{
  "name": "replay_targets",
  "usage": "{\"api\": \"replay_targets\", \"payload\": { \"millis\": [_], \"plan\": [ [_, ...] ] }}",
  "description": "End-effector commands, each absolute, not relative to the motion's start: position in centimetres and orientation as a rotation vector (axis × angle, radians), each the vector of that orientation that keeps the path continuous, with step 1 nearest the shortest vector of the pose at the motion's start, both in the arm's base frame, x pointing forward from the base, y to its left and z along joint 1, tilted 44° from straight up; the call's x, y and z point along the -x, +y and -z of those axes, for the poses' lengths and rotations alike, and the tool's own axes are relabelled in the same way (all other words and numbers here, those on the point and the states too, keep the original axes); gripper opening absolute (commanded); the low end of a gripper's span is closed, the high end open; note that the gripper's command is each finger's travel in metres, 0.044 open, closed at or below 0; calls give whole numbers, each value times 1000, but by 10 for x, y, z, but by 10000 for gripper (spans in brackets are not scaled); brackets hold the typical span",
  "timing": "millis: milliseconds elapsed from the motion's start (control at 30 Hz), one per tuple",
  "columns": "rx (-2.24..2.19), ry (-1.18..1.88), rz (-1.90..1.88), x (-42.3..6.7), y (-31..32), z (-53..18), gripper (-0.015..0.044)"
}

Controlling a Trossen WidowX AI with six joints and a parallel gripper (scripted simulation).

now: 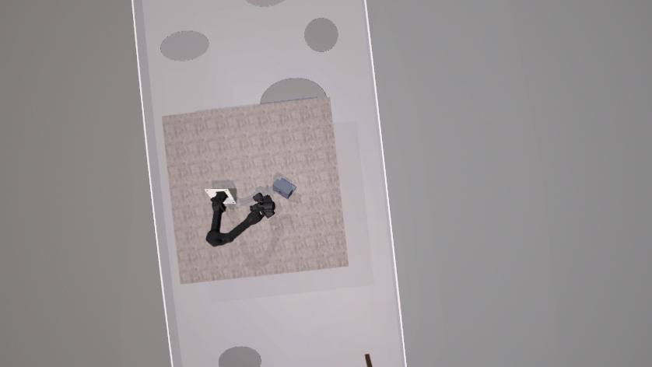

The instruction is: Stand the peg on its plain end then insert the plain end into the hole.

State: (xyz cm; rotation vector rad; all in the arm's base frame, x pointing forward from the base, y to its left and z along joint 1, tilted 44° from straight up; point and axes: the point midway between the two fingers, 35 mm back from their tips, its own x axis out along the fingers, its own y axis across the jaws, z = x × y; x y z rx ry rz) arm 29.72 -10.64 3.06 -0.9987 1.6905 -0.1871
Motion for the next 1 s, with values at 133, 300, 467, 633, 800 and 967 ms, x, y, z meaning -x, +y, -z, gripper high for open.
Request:
{"api": "replay_targets", "payload": {
  "millis": [133,300,467,633,800,967],
  "plan": [
    [1007,1692,187,-297,-107,-30,125],
    [1007,1692,187,-297,-107,-30,110],
    [1007,1692,187,-297,-107,-30,110],
    [1007,1692,187,-297,-107,-30,90],
    [1007,1692,187,-297,-107,-30,57],
    [1007,1692,187,-297,-107,-30,50]
  ]
}}
